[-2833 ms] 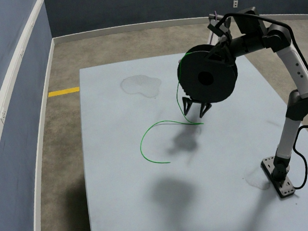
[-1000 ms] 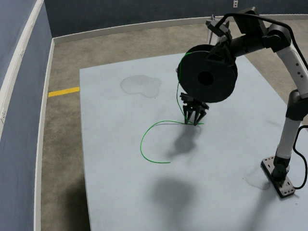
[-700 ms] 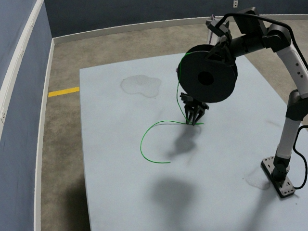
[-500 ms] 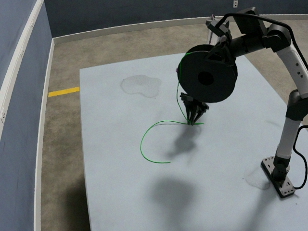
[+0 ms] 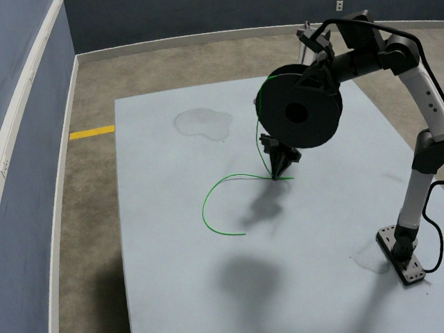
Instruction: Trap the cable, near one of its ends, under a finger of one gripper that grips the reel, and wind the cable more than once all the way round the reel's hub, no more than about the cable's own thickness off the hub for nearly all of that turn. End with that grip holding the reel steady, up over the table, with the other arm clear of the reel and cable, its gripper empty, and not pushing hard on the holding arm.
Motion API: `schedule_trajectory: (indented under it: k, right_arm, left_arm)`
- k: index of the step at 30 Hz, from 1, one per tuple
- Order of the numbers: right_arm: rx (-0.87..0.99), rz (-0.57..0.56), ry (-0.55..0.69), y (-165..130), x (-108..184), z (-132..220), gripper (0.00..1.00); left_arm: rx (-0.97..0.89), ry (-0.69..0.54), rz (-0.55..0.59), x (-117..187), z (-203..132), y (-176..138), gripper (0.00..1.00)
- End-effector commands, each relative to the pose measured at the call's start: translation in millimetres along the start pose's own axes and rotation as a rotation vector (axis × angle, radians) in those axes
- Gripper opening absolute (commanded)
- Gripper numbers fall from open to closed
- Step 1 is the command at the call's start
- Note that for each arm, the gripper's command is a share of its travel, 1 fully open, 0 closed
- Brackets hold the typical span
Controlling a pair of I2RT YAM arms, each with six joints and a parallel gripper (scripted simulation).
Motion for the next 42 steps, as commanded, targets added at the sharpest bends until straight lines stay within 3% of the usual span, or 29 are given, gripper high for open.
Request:
schedule_trajectory:
  k: [1, 14, 28, 42]
  right_arm:
    - [-0.004, -0.071, 0.022, 22, 8, 9, 0.00]
    - [-0.005, -0.053, 0.016, 20, 10, 8, 0.00]
    - [-0.006, -0.060, 0.018, 47, 25, 17, 0.00]
    - [-0.006, -0.049, 0.013, 35, 25, 12, 0.00]
  left_arm:
    - [0.017, -0.008, -0.081, 7, -3, 18, 0.00]
    - [0.017, -0.008, -0.081, 7, -3, 18, 0.00]
    - [0.017, -0.008, -0.081, 7, -3, 18, 0.00]
    - [0.017, -0.008, -0.081, 7, -3, 18, 0.00]
Point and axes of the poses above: on each arm, the point where the finger pads meet when closed, its own x axis back along the fingers, its own z axis across the jaws, y = z × x, the point moved 3 cm from there along x, back along the fingers, and after that the axes turned 1 degree about x, right-handed, at the moved point
